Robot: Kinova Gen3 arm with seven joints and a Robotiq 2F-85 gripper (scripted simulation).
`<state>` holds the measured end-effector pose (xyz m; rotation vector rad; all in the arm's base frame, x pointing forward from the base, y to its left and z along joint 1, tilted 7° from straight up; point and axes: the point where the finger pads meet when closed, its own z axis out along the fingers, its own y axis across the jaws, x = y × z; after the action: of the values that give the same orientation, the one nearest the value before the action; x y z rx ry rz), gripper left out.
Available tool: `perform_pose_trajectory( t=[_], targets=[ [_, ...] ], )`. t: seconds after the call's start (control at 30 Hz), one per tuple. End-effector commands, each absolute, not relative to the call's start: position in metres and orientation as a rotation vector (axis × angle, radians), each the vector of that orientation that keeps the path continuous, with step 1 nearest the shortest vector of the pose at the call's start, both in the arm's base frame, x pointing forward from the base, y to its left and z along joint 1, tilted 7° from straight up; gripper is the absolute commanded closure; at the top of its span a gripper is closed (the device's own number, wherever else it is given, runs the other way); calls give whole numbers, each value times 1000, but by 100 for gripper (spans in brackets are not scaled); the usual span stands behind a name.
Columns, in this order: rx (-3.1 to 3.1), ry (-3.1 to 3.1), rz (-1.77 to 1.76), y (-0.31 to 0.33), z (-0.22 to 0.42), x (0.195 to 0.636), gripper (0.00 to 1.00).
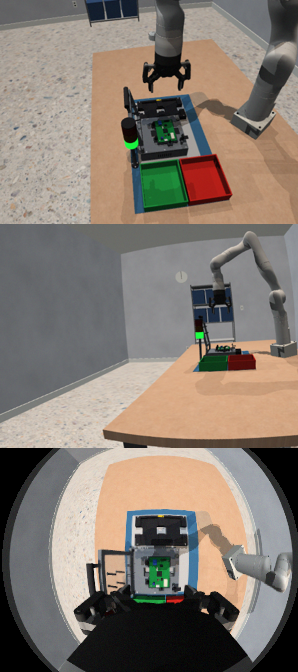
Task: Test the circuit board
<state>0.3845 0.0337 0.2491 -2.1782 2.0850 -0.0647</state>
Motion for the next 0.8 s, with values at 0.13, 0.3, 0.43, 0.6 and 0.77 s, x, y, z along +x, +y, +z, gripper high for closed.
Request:
perform_pose_trajectory(
  t=[0.13, 0.3, 0.43, 0.6, 0.77],
  targets=[
    [-2196, 2080, -32, 39, 217, 383, 0],
    [-2196, 2080, -32, 42, 186, 386, 0],
    [-2196, 2080, -32, 43, 161, 388, 0],
    [-2196, 2080, -32, 45, 135, 391, 0],
    [-2196, 2080, -32, 46, 122, 392, 0]
  ],
)
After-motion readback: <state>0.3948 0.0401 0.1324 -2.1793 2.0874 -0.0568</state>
